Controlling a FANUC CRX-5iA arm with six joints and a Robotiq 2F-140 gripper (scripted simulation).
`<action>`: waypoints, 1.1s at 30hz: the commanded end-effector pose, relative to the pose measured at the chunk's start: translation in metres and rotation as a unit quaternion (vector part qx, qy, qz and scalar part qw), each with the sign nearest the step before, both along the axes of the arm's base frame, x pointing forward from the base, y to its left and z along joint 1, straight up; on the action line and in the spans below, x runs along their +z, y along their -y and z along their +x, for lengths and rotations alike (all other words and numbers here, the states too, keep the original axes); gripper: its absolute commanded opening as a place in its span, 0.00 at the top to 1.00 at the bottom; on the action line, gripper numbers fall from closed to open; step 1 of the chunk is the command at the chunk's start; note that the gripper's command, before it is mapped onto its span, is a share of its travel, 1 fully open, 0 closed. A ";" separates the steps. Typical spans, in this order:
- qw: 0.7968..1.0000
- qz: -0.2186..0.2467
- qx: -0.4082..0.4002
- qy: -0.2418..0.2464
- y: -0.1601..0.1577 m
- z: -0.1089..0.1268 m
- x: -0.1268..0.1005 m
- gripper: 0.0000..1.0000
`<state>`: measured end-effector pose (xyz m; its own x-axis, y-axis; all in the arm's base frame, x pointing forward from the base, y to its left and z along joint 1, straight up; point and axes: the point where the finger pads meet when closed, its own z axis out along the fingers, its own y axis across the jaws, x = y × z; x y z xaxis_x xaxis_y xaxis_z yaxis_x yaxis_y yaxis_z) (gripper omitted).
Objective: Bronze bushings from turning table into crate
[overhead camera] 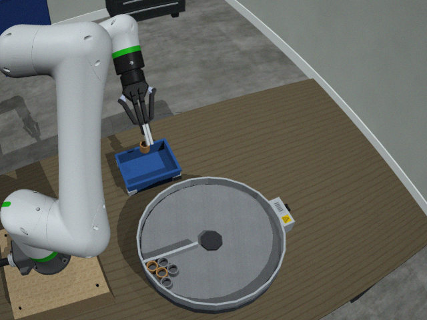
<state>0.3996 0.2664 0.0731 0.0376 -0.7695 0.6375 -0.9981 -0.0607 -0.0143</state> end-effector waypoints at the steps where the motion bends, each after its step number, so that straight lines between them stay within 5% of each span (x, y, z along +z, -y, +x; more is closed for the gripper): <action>1: 1.000 0.000 0.000 0.000 0.000 0.000 0.000 1.00; 9: 1.000 0.000 0.000 0.000 0.000 0.000 -0.005 1.00; 21: 1.000 0.000 0.000 0.000 0.000 0.000 -0.053 1.00; 33: 1.000 0.000 0.000 0.000 0.000 0.000 -0.056 1.00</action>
